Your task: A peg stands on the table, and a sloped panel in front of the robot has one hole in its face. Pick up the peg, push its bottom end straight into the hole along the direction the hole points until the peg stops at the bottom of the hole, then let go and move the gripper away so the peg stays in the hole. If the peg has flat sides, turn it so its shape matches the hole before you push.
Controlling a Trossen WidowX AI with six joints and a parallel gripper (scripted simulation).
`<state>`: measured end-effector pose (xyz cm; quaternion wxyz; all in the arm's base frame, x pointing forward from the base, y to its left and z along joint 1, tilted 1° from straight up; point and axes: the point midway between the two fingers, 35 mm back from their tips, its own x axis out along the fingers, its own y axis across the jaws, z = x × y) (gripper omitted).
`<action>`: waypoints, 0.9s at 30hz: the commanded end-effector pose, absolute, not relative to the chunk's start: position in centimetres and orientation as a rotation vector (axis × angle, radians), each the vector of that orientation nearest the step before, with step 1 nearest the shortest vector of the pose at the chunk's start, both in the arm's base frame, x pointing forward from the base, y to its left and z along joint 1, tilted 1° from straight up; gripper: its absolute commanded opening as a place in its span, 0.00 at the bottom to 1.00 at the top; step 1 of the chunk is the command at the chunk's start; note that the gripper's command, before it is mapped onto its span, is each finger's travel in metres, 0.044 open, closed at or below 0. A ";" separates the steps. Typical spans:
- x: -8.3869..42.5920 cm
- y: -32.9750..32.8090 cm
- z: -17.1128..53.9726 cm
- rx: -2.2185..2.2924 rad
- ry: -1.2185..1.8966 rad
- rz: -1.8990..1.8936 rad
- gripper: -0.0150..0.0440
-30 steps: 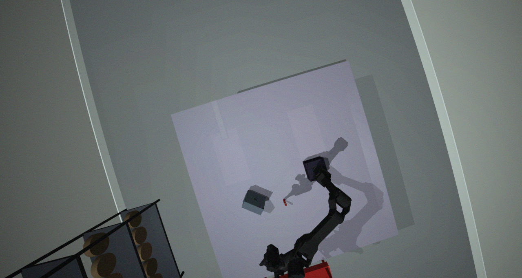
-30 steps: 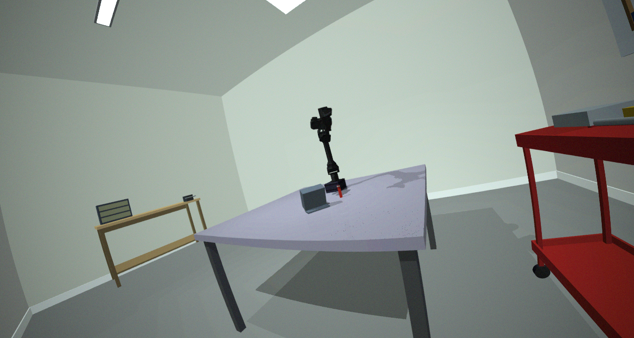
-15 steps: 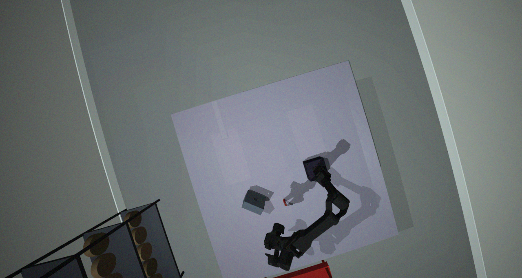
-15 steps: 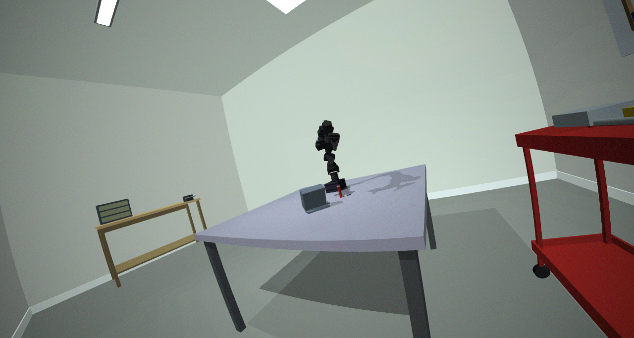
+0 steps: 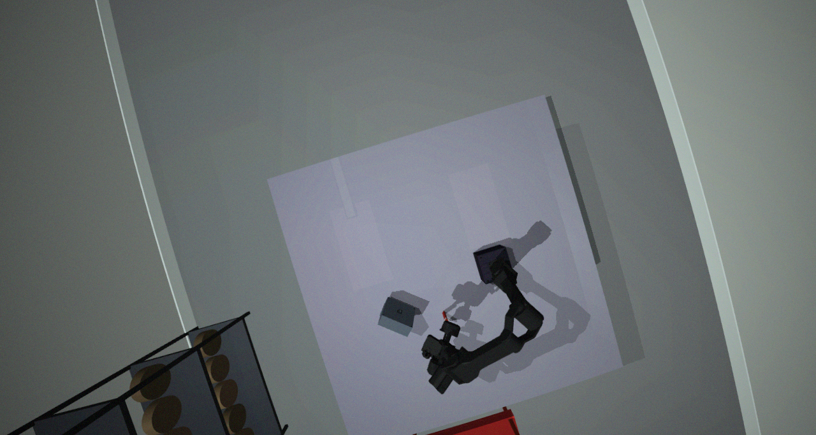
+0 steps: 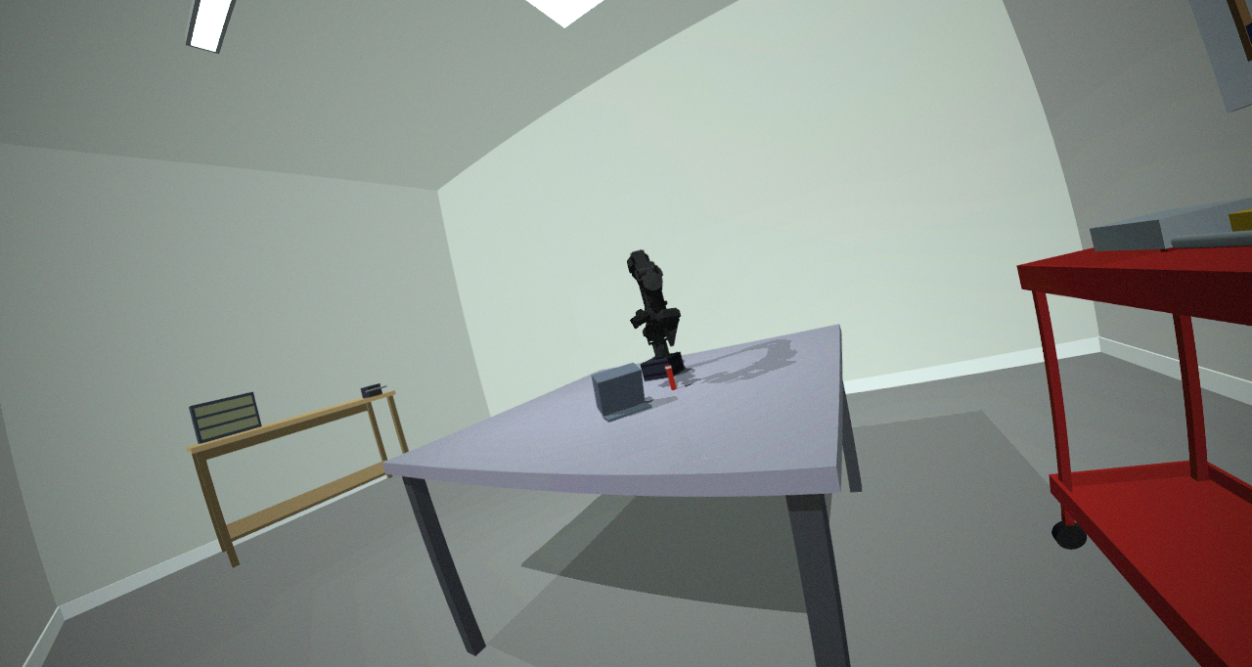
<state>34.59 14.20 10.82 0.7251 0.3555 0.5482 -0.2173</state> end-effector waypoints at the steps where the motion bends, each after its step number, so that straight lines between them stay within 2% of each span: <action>1: 31.0 12.4 8.2 0.704 1.355 -0.582 1.00; 6: 28.7 11.1 7.1 0.658 1.439 -0.643 1.00; 27: 29.1 11.2 5.2 0.659 1.439 -0.643 1.00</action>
